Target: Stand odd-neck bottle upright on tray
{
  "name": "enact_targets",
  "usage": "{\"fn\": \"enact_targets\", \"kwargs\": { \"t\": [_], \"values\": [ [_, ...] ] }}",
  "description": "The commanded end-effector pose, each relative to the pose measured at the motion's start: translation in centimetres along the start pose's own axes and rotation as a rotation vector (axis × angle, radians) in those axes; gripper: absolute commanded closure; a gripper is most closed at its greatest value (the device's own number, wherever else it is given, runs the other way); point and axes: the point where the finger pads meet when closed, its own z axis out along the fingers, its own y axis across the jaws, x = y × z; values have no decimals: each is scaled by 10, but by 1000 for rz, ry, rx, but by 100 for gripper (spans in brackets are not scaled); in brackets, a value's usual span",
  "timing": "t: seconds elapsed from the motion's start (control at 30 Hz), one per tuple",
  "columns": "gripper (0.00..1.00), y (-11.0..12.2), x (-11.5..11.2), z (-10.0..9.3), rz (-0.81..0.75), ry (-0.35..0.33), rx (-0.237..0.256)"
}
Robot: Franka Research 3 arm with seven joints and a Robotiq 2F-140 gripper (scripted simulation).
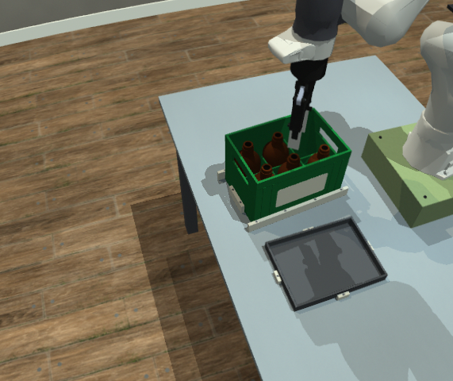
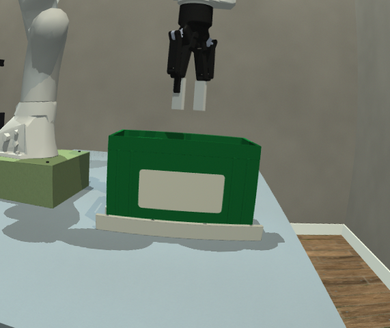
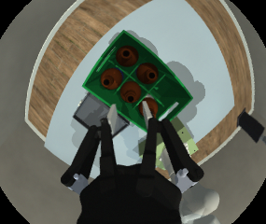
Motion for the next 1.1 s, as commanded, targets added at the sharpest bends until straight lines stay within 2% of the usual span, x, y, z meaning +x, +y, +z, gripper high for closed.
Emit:
{"fn": "enact_targets", "kwargs": {
  "t": [0.0, 0.03, 1.07],
  "values": [
    [56, 3, -2, -1, 10, -6, -8],
    [90, 3, -2, -1, 10, -6, -8],
    [90, 3, -2, -1, 10, -6, -8]
  ]
}}
